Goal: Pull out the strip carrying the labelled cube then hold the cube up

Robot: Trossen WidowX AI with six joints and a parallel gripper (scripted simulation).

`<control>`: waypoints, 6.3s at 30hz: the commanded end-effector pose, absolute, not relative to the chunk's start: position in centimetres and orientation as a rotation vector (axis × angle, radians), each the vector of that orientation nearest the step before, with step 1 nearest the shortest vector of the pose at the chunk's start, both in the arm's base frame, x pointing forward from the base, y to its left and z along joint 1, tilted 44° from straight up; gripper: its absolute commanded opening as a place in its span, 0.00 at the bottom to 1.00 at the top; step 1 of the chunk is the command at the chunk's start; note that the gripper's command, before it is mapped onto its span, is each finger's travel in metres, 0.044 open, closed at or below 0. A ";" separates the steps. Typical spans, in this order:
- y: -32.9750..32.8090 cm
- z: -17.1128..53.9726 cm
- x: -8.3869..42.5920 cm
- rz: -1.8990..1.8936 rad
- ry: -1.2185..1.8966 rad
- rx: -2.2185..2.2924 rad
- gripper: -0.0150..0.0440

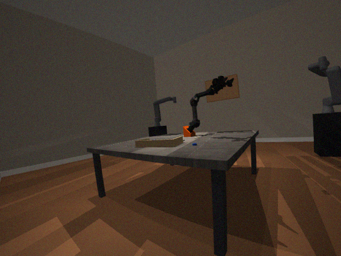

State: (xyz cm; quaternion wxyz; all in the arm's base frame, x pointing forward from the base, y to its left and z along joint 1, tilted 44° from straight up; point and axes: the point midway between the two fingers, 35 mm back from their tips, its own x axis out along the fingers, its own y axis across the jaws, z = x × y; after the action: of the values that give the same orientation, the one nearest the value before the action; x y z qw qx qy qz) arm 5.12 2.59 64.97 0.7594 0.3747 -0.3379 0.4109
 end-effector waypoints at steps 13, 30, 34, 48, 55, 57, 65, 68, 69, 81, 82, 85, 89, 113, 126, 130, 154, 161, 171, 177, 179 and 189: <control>14.7 53.7 20.7 0.699 -0.429 0.258 0.93; 7.1 36.4 35.1 0.464 0.065 0.193 0.93; 3.7 31.7 36.6 0.417 0.179 0.226 0.93; -9.2 16.0 33.9 0.248 0.489 0.573 0.93; -12.1 12.3 31.0 0.200 0.520 0.739 0.93; -12.1 12.3 31.0 0.200 0.520 0.739 0.93; -12.1 12.3 31.0 0.200 0.520 0.739 0.93; -12.1 11.8 31.9 0.214 0.578 0.728 0.80; -12.1 11.3 32.6 0.224 0.618 0.720 0.75; -8.7 6.0 37.4 0.482 1.127 0.558 0.25; -8.2 5.5 37.5 0.515 1.169 0.541 0.25; -6.7 4.4 37.8 0.624 1.293 0.489 0.25; -6.6 3.4 38.1 0.683 1.351 0.463 0.25; -5.2 2.1 38.3 0.682 1.351 0.463 0.25; -3.7 0.6 38.5 0.682 1.351 0.463 0.25; -3.2 0.2 38.5 0.683 1.350 0.463 0.25; -1.4 -1.3 38.4 0.685 1.350 0.465 0.25; -1.4 -1.3 38.4 0.685 1.350 0.465 0.25; -1.3 -1.4 38.4 0.685 1.350 0.465 0.25; -1.3 -1.4 38.4 0.685 1.350 0.465 0.25; -1.3 -1.4 38.4 0.685 1.350 0.465 0.25; -1.3 -1.5 38.5 0.685 1.350 0.465 0.25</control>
State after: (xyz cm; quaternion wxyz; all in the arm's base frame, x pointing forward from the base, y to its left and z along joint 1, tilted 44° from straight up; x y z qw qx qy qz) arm 38.46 -1.43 -1.35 0.7038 0.2064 0.6064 0.3071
